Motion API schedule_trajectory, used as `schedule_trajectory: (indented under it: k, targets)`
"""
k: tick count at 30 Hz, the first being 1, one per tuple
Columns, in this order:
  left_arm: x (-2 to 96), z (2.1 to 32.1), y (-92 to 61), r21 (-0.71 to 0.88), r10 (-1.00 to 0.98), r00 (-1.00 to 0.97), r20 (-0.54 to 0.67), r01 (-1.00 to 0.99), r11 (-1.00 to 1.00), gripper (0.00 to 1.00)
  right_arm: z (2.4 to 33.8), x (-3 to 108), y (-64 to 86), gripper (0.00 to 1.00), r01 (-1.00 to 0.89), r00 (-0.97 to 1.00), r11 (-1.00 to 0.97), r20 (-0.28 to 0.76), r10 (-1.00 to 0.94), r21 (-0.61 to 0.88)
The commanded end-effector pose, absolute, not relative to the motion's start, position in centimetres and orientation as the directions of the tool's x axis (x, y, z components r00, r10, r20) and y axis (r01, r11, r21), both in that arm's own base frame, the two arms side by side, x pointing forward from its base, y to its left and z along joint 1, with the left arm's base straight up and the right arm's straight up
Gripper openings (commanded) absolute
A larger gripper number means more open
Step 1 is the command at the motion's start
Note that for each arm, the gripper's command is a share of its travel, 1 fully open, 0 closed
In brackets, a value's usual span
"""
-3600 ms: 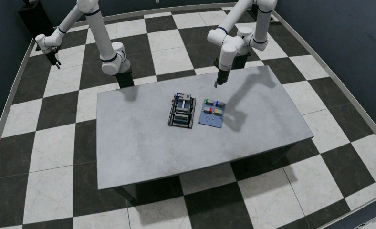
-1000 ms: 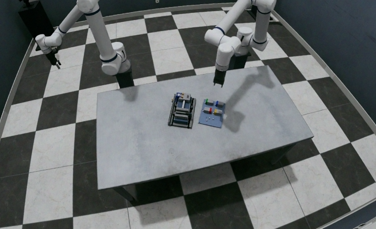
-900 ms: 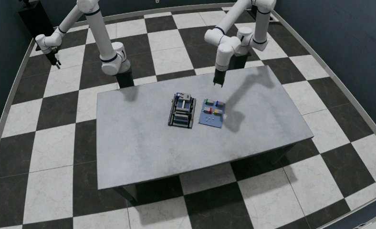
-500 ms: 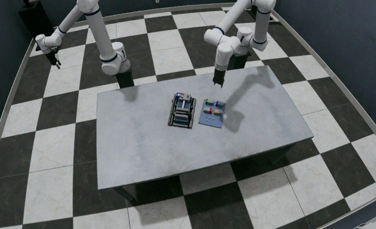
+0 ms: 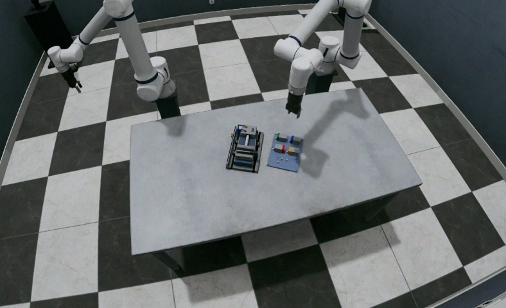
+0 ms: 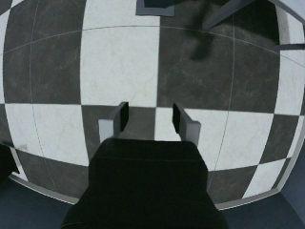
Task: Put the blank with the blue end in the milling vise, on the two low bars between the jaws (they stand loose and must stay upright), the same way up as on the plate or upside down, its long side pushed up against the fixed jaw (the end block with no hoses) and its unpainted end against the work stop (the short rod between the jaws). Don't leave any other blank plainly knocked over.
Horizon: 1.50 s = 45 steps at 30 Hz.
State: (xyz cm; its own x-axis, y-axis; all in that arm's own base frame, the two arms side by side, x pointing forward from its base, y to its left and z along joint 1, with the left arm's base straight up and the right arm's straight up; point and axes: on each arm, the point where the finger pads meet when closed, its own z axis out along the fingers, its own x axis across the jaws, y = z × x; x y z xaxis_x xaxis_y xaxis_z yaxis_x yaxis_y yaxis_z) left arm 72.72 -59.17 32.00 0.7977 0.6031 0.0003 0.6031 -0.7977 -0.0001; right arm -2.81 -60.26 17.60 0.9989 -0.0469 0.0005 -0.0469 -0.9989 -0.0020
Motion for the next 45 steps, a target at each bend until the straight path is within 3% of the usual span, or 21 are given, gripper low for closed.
schedule_trajectory:
  k: [1,45]
  targets:
    - [72.74,32.14,-59.2,0.002,0.578,0.816,0.0,0.578,-0.816,1.0,17.7,-2.84,-60.33,1.0,-0.047,0.999,-0.999,0.0,-0.047,0.0]
    - [72.74,32.14,-59.2,0.001,0.057,0.998,0.002,0.057,-0.998,1.0,17.7,-2.84,-60.33,1.0,-0.047,0.999,-0.999,0.0,-0.047,0.0]
